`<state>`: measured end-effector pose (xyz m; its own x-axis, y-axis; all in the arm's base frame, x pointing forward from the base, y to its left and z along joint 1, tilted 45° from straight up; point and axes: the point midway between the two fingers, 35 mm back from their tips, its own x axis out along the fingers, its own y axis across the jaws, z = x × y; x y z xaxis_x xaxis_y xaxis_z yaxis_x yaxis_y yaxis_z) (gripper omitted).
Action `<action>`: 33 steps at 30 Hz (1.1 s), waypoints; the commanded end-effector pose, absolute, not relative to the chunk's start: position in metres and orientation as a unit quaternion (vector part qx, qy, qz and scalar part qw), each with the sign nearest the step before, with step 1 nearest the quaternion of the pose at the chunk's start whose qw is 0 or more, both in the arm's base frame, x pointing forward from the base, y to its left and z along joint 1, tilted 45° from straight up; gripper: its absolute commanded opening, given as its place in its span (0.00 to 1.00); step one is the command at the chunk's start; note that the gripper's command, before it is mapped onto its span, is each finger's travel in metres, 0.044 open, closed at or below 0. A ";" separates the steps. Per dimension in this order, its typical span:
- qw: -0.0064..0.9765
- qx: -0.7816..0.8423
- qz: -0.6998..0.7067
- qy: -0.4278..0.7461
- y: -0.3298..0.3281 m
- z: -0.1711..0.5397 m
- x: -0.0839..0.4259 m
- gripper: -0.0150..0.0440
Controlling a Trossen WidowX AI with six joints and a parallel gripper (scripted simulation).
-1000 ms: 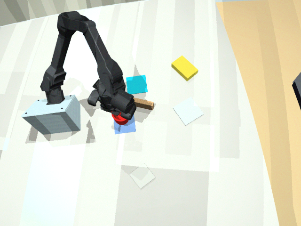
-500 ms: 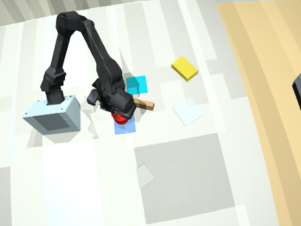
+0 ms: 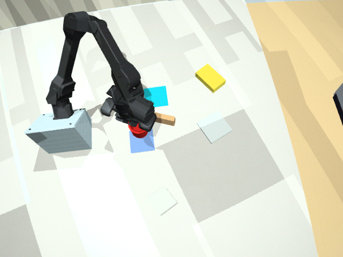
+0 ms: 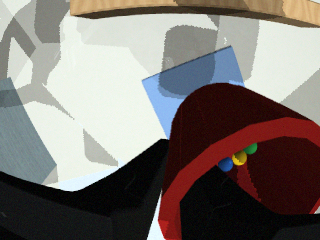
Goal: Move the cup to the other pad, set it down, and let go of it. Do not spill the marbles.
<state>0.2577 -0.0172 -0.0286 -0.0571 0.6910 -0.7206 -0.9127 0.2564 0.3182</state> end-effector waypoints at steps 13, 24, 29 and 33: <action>0.673 -0.130 0.597 0.417 0.012 0.000 0.269 0.25; 0.673 -0.129 0.597 0.417 0.034 0.022 0.278 0.25; 0.673 -0.129 0.598 0.417 0.044 0.031 0.281 0.25; 0.673 -0.129 0.598 0.416 0.052 0.039 0.284 0.25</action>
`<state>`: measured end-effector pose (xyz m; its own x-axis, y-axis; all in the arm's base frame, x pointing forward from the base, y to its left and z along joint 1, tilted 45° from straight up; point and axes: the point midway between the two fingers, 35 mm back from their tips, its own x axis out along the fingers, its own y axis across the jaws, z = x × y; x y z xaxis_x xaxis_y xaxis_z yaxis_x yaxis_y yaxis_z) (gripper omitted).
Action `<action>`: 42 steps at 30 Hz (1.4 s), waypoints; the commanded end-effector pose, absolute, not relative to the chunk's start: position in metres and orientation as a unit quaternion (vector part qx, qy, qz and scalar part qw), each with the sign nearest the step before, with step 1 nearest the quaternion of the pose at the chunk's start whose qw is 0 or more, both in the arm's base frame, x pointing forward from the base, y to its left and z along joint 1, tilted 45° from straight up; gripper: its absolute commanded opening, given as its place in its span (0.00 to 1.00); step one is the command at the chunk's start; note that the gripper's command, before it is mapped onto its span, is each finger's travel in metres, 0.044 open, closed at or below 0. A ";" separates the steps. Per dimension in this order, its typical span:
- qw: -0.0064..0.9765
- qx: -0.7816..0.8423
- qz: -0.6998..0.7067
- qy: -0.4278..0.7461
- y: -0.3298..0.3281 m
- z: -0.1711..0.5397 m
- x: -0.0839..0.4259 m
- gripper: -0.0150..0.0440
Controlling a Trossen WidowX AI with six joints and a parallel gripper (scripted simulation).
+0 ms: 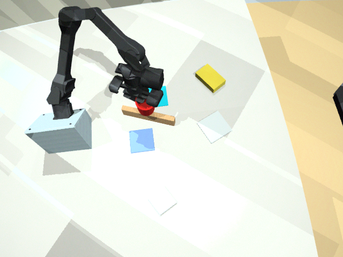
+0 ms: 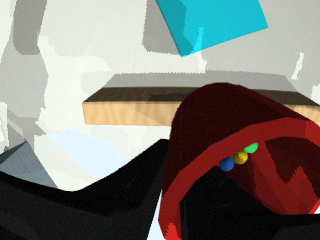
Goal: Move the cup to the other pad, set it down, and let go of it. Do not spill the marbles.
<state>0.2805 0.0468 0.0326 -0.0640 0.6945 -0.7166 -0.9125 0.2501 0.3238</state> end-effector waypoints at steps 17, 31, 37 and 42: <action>0.673 -0.128 0.598 0.415 0.086 0.073 0.296 0.25; 0.673 -0.128 0.599 0.414 0.112 0.099 0.305 0.25; 0.673 -0.128 0.599 0.414 0.116 0.095 0.305 0.25; 0.673 -0.128 0.599 0.414 0.122 0.089 0.305 0.25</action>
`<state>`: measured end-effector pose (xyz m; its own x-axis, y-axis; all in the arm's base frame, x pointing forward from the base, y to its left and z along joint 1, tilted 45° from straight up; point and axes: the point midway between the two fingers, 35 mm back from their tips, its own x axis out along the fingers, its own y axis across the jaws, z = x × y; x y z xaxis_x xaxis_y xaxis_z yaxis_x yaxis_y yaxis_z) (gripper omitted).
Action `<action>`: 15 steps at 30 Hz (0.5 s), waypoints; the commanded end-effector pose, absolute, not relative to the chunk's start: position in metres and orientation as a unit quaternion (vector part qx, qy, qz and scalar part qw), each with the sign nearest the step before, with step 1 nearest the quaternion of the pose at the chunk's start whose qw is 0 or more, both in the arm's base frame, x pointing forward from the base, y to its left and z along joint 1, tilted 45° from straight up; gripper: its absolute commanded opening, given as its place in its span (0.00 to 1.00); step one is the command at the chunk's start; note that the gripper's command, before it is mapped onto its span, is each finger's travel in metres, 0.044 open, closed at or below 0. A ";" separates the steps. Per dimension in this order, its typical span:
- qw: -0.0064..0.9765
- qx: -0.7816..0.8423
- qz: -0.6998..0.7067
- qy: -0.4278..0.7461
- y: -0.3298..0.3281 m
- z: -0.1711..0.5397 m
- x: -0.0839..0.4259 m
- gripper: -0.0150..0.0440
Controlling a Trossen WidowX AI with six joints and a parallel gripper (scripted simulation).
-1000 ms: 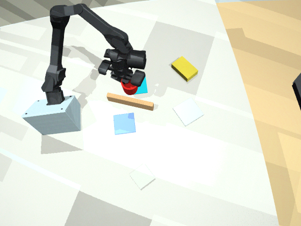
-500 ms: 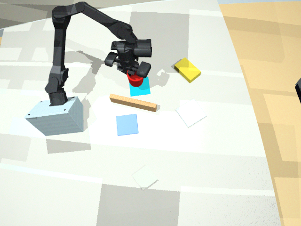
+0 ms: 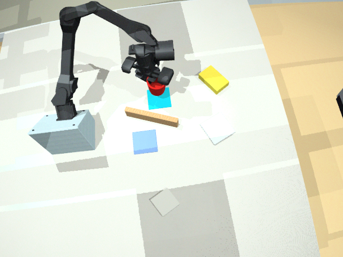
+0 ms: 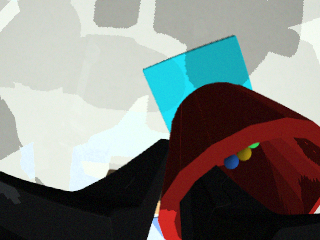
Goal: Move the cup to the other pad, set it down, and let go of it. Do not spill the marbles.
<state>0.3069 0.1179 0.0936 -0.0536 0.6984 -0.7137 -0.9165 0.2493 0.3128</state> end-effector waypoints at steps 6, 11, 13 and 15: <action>0.673 -0.128 0.599 0.414 0.128 0.083 0.305 0.25; 0.673 -0.128 0.599 0.414 0.134 0.077 0.305 0.25; 0.673 -0.128 0.599 0.414 0.136 0.075 0.304 0.25; 0.674 -0.128 0.599 0.414 0.138 0.073 0.304 0.25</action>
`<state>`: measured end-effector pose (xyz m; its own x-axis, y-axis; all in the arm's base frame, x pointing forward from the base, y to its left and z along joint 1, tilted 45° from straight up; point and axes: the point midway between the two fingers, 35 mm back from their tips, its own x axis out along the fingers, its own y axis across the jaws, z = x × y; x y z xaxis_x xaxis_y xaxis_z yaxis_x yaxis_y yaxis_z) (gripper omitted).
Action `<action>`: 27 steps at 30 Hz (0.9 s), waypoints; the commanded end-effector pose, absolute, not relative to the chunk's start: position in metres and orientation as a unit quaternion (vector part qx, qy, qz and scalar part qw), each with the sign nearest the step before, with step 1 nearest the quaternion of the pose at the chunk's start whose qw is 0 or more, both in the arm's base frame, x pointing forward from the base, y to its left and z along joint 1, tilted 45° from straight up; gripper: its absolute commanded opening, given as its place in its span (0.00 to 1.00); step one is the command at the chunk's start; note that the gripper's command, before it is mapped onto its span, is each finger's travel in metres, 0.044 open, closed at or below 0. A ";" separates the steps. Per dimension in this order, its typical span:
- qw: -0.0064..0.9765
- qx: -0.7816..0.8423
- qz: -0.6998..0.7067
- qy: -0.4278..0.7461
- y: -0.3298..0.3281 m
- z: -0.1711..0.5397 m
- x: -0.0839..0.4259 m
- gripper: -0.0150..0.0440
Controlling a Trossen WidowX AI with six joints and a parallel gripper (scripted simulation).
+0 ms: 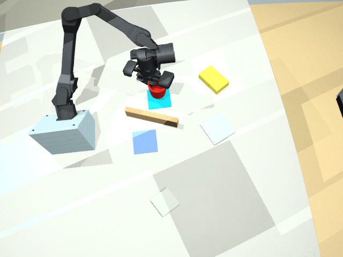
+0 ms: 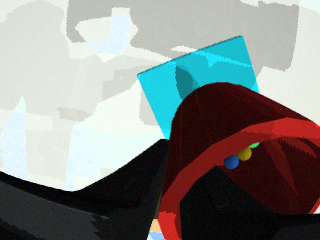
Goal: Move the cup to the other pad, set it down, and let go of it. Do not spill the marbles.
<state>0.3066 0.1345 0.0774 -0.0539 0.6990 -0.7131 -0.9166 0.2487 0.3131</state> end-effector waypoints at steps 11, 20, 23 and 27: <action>0.674 -0.127 0.599 0.414 0.150 0.062 0.303 0.25; 0.674 -0.127 0.600 0.413 0.159 0.053 0.301 0.25; 0.674 -0.127 0.600 0.413 0.162 0.050 0.301 0.25; 0.674 -0.126 0.600 0.413 0.164 0.049 0.300 0.25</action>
<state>0.3025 0.1626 0.0511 -0.0559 0.7024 -0.7095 -0.9163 0.2462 0.3159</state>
